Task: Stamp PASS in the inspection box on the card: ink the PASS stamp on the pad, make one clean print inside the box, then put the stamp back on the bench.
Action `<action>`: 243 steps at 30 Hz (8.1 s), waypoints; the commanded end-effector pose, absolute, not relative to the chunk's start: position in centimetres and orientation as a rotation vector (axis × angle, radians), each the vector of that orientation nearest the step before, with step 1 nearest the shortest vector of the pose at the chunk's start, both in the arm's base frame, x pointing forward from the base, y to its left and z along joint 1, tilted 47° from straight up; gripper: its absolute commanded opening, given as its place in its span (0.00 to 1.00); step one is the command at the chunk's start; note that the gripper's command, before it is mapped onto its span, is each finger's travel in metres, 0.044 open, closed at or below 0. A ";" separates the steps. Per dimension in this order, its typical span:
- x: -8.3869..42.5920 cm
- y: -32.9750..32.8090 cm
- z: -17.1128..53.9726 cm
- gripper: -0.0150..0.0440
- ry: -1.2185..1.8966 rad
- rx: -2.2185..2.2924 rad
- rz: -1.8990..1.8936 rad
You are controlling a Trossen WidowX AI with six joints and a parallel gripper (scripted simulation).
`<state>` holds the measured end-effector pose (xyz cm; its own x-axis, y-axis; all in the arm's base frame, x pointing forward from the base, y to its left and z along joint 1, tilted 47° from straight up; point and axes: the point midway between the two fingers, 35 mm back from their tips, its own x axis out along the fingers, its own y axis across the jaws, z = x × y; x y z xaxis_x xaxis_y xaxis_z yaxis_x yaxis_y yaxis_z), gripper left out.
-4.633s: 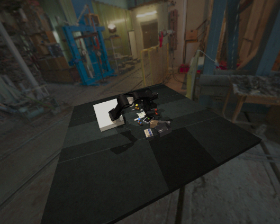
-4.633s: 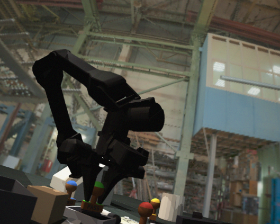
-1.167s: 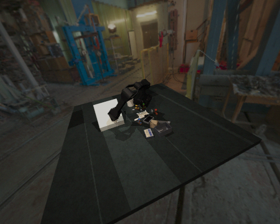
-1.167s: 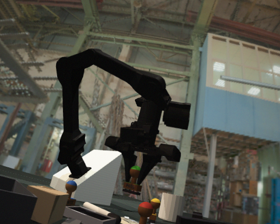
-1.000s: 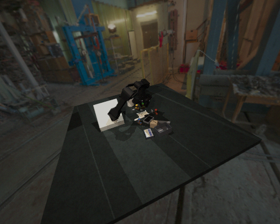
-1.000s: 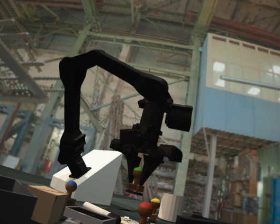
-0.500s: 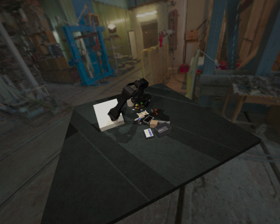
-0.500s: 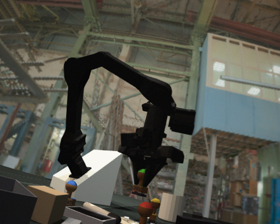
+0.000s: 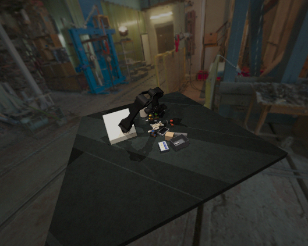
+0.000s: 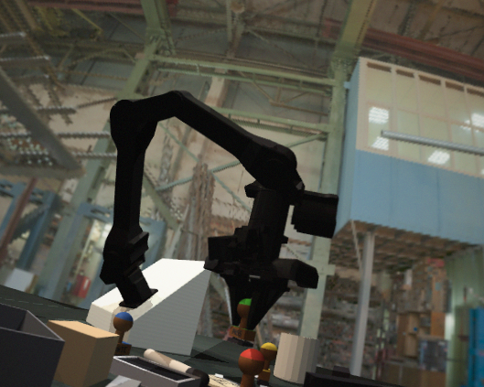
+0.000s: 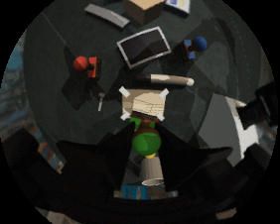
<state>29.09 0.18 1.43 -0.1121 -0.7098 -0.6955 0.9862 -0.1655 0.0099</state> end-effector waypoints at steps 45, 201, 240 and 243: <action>28.8 -2.2 -0.8 0.25 0.550 0.658 -1.635; 28.5 -3.6 -2.1 0.25 0.544 0.654 -1.631; 29.0 0.3 1.6 0.25 0.547 0.657 -1.630; 29.0 0.6 2.0 0.25 0.547 0.656 -1.631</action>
<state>28.78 0.13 1.58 -0.1117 -0.7224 -0.6824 0.9878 -0.1557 0.0031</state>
